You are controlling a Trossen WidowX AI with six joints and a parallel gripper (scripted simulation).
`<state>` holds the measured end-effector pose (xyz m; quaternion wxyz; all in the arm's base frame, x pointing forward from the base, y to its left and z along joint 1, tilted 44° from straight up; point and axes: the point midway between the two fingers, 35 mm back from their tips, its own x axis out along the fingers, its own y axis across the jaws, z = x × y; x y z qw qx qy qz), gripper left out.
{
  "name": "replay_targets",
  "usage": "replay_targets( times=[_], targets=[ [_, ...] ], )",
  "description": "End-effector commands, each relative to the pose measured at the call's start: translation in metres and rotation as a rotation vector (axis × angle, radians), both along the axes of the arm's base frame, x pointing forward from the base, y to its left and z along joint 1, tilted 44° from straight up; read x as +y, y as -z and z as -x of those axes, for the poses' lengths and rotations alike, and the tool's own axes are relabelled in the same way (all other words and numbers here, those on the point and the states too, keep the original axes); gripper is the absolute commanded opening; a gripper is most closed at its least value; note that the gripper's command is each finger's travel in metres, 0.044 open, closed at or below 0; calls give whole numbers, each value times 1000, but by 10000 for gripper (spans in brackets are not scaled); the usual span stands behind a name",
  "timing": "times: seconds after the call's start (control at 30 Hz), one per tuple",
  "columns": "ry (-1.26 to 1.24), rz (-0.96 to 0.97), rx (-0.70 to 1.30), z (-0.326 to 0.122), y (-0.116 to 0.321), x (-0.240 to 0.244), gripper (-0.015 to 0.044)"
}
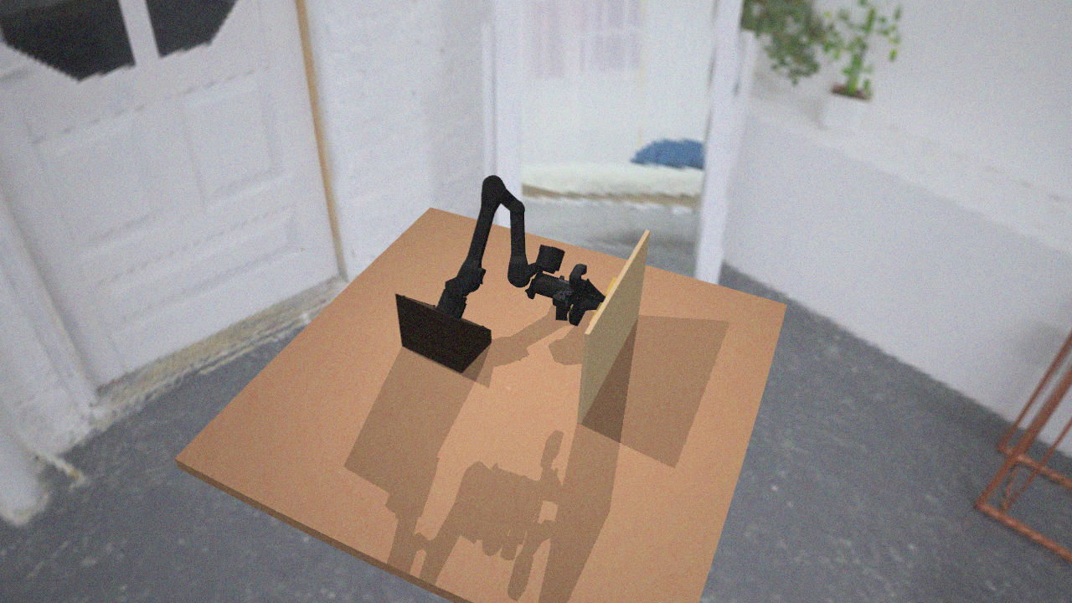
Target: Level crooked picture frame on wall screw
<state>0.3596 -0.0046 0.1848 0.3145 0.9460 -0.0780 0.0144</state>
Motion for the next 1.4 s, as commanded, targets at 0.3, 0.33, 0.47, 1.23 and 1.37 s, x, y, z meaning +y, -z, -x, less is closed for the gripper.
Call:
replay_targets(
  times=[0.3, 0.33, 0.47, 1.23, 1.37],
  targets=[
    [6, -3, -19, 0, -6, -1, 0],
    [6, -3, -19, 0, -6, -1, 0],
    [6, -3, -19, 0, -6, -1, 0],
    [6, -3, -19, -1, -2, 3, 0],
    [6, -3, -19, -1, -1, 4, 0]
  ],
)
